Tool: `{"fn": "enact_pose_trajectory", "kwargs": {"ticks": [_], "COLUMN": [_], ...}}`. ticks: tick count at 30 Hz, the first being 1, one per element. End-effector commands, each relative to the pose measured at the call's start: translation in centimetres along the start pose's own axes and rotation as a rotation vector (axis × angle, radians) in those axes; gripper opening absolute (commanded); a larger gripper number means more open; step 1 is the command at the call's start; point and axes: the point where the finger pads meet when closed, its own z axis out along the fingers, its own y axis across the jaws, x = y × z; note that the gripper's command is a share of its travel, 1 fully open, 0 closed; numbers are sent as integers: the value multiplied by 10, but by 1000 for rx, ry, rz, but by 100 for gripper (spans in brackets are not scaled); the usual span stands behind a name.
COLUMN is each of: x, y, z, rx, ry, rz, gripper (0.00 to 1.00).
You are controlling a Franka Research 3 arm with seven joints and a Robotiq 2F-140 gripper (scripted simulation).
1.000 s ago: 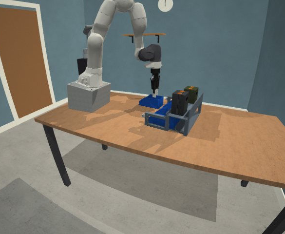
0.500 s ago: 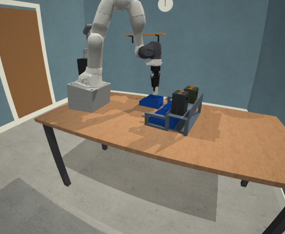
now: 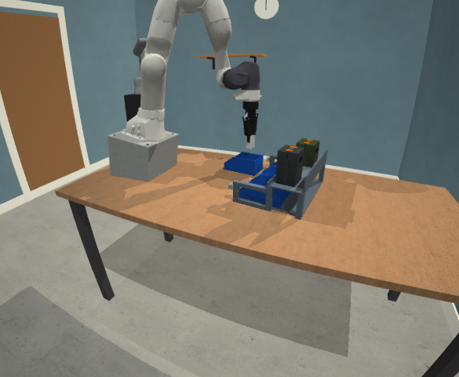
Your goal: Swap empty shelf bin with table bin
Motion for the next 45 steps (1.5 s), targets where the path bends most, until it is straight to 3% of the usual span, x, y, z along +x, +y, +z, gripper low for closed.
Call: {"fn": "enact_pose_trajectory", "kwargs": {"ticks": [1,25,45], "x": [4,3,3], "y": [-2,-2,-2], "z": [-5,-36,-43], "rx": [9,9,9], "ry": [10,10,10], "rz": [-5,-5,-5], "gripper": [15,15,15]}}
